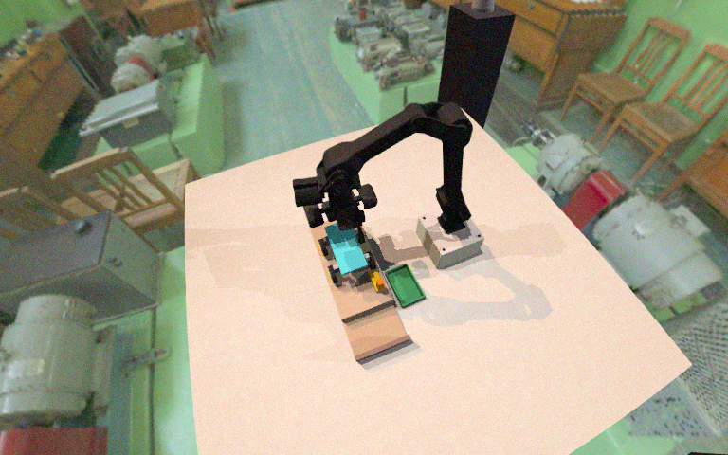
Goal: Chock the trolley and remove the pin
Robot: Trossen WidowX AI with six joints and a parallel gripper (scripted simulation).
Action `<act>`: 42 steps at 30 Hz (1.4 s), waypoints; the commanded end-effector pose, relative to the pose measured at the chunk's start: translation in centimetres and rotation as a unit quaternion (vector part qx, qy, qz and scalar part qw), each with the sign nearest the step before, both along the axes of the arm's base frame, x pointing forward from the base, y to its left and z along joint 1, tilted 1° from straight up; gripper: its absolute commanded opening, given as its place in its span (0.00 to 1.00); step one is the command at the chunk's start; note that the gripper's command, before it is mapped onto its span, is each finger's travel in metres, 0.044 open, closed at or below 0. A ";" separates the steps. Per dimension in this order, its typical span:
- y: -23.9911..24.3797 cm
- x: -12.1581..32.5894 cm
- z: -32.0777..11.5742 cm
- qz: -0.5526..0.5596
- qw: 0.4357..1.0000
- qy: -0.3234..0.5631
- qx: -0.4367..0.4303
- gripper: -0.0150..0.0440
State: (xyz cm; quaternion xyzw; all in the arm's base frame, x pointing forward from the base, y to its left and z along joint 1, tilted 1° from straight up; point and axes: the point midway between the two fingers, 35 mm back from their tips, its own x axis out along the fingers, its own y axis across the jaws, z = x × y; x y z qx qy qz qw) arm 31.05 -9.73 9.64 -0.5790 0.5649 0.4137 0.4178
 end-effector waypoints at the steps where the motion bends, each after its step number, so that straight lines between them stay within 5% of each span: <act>1: 0.0 0.0 0.5 -0.002 1.000 -0.002 -0.002 0.25; 42: 0.3 0.1 3.0 -0.002 1.000 -0.002 -0.002 0.25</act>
